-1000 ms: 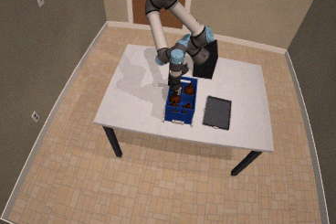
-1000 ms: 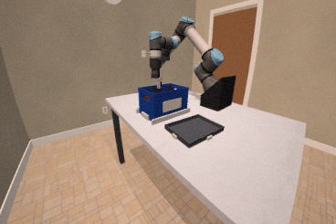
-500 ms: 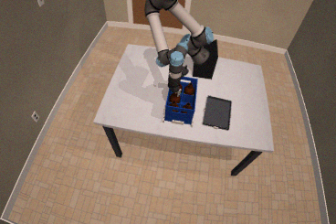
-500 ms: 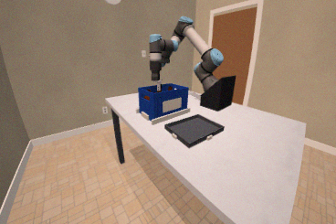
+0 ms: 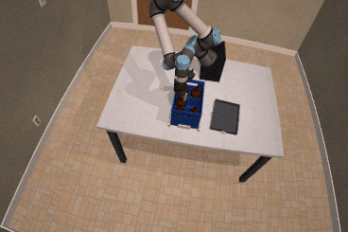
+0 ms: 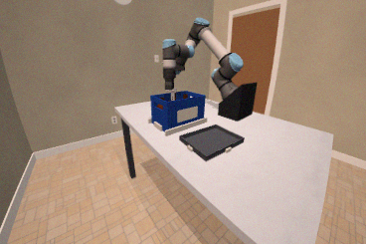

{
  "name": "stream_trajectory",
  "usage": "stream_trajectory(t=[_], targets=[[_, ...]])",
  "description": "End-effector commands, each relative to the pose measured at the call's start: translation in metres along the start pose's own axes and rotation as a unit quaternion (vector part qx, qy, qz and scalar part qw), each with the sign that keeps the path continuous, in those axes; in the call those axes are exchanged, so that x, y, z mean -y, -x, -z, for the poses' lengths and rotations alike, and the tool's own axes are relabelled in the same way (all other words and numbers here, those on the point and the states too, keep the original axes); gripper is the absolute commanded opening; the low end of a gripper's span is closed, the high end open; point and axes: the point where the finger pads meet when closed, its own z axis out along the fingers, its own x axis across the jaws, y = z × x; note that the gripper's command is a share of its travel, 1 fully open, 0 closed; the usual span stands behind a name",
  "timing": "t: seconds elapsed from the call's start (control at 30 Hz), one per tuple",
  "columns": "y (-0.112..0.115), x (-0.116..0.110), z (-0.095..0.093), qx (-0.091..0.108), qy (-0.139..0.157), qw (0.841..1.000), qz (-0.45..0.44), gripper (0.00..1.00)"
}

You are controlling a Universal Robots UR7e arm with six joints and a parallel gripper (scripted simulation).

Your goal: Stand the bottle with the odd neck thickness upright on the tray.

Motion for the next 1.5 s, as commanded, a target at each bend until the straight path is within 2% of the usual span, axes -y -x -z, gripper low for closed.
stream_trajectory(t=[0.0,1.33,1.37,1.47], targets=[[0.0,0.001,-0.0013,-0.001,0.0,1.0,0.001,1.0],[0.0,0.0009,-0.0015,-0.001,0.0,1.0,0.0,1.0],[0.0,0.0009,-0.0015,-0.001,0.0,1.0,0.0,0.0],[0.0,0.0009,-0.0015,-0.001,0.0,1.0,0.0,0.0]])
